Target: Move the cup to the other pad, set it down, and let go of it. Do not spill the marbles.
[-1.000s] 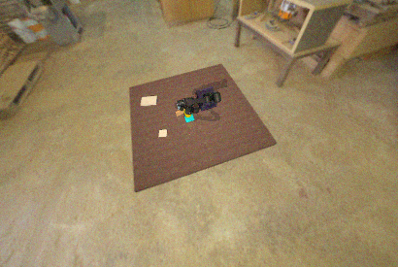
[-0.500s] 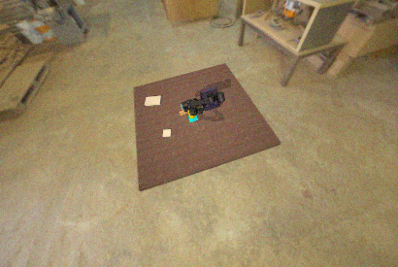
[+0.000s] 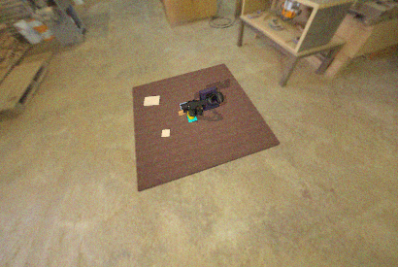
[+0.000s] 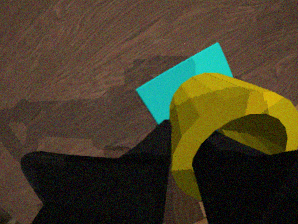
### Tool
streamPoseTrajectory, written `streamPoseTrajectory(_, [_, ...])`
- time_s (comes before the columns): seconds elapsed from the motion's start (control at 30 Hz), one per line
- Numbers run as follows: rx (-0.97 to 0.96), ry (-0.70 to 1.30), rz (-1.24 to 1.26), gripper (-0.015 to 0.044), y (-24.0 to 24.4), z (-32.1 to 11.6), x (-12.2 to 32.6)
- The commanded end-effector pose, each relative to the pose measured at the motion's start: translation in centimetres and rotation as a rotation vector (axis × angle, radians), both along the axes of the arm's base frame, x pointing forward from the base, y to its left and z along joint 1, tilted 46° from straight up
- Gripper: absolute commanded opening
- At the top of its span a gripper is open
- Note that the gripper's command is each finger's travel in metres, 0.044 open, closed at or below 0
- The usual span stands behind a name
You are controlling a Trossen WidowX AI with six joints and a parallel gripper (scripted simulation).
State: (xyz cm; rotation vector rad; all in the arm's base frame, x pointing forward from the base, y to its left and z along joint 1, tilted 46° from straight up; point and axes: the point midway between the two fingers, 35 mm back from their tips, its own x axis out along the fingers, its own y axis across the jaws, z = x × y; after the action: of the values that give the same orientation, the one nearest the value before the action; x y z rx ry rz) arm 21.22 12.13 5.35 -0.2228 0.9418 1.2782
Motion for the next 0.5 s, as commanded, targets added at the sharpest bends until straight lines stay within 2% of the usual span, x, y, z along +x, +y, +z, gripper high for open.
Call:
streamPoseTrajectory(0.0, [0.004,0.012,-0.001,0.0000,0.34,-0.44,-0.38])
streamPoseTrajectory(0.47, [0.002,0.001,0.001,0.0000,0.61,-0.49,-0.18])
